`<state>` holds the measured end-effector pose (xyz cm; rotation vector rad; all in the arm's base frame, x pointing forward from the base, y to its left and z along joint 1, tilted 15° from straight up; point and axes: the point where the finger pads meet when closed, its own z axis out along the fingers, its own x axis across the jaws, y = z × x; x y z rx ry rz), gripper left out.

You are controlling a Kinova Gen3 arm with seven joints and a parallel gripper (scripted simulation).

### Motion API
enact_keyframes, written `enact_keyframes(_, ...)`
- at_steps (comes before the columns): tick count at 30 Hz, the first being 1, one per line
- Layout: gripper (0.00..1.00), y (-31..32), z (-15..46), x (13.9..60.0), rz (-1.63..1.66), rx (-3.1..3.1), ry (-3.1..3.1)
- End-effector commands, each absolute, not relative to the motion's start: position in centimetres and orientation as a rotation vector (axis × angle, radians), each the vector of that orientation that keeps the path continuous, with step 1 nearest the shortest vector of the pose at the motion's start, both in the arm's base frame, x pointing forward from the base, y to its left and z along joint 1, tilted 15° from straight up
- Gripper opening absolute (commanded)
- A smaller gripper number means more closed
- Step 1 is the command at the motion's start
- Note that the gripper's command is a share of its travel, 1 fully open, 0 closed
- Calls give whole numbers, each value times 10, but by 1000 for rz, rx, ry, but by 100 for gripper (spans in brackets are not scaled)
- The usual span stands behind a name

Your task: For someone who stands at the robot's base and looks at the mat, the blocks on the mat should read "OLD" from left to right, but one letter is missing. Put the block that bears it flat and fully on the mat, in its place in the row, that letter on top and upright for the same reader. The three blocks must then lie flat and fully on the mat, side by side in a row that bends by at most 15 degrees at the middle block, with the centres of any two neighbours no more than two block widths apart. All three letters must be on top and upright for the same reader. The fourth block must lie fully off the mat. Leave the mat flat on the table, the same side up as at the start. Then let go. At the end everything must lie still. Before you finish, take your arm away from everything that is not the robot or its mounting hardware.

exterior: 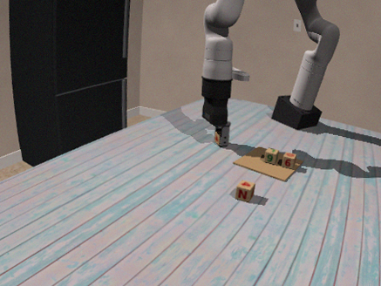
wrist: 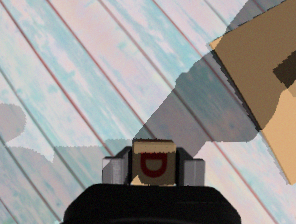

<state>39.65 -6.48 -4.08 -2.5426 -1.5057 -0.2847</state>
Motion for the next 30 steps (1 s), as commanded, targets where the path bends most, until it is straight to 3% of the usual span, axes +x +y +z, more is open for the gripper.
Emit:
enact_keyframes(1,57,-65,-27,395,-286,-2541,-1503)
enact_keyframes(11,57,-84,34,392,-288,-2550,-1497)
enact_keyframes(30,57,-88,53,391,-287,-2551,-1496)
